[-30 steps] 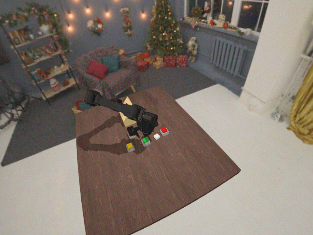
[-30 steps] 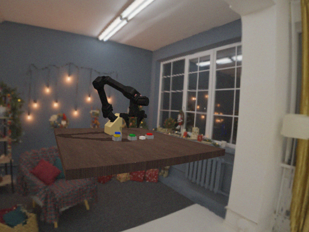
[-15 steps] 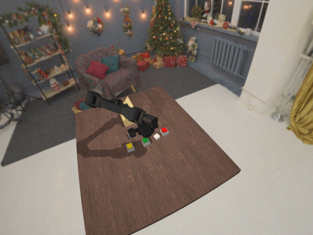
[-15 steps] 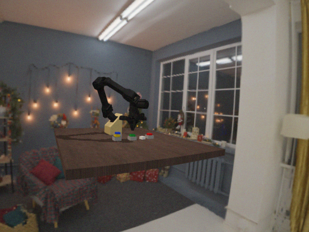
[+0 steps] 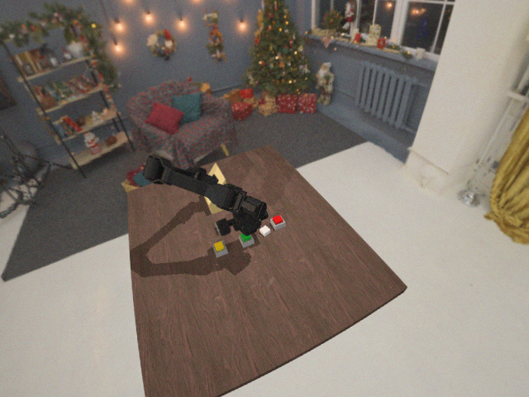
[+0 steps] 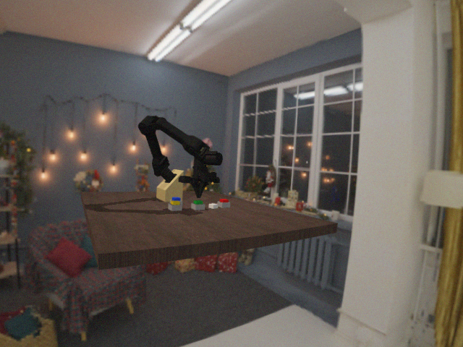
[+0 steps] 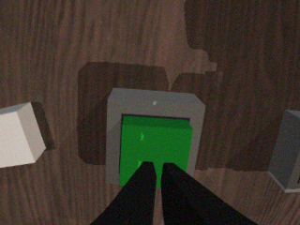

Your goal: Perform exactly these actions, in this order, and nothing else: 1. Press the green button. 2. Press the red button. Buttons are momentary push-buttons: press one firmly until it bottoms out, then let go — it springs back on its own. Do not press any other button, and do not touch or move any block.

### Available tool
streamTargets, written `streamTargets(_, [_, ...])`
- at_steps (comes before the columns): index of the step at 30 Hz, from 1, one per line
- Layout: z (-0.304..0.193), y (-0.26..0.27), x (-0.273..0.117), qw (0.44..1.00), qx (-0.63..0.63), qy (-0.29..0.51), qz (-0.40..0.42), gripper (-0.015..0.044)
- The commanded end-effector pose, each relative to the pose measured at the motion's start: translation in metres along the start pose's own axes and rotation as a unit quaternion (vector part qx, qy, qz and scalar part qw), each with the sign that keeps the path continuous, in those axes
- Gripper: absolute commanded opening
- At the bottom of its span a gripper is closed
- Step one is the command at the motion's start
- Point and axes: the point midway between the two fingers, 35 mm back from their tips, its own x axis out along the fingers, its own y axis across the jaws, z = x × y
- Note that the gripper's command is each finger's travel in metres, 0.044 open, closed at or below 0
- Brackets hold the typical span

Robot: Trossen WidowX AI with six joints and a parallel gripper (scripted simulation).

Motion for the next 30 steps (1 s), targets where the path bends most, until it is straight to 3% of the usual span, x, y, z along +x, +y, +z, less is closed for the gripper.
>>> streamTargets(1, [-0.001, 0.000, 0.009, 1.000, -0.005, 0.001, -0.004, 0.0020])
streamTargets(30, [-0.002, 0.000, 0.021, 1.000, -0.005, 0.001, -0.005, 0.0020])
